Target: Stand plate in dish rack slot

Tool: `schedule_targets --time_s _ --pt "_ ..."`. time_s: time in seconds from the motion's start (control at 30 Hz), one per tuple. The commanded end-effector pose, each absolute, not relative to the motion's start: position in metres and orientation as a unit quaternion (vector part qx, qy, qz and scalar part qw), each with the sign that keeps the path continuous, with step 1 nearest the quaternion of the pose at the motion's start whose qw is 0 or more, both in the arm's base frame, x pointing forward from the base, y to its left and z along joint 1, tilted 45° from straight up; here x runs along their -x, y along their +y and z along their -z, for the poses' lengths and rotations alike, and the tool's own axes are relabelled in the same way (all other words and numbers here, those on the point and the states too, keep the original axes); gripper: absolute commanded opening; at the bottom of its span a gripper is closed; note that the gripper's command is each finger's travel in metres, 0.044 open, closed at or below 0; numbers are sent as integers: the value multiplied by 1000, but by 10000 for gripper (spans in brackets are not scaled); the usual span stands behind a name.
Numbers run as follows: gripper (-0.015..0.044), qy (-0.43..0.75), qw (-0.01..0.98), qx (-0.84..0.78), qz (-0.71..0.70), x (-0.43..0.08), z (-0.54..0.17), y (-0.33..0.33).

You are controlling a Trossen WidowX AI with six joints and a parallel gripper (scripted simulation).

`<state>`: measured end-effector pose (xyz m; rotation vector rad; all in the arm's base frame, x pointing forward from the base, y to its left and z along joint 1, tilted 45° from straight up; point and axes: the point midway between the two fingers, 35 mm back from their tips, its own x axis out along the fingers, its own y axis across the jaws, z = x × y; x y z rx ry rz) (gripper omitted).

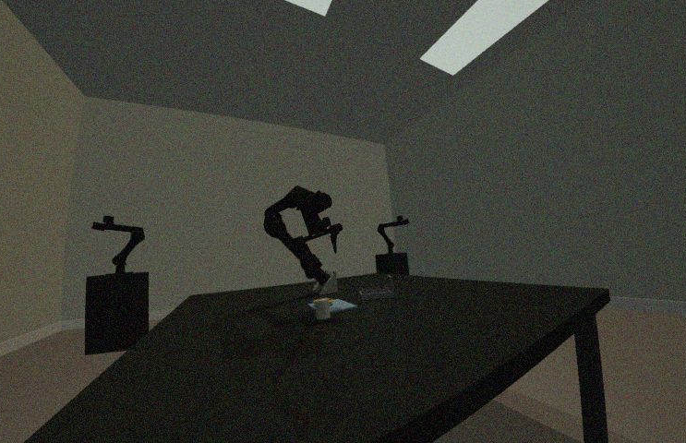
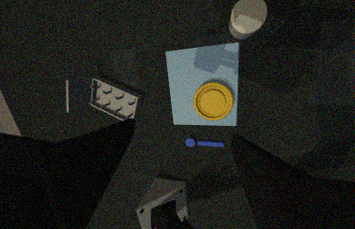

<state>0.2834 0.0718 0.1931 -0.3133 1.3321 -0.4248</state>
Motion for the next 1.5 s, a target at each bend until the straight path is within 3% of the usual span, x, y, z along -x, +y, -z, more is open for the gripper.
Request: schedule_targets --time_s 0.0,0.17,0.53,1.47 --pt "400 614 747 170 192 -278 -207 61" --pt "400 614 744 179 194 -280 -202 58" --pt "400 625 678 324 213 -283 -120 -9" --pt "400 625 677 326 213 -290 -92 -35"
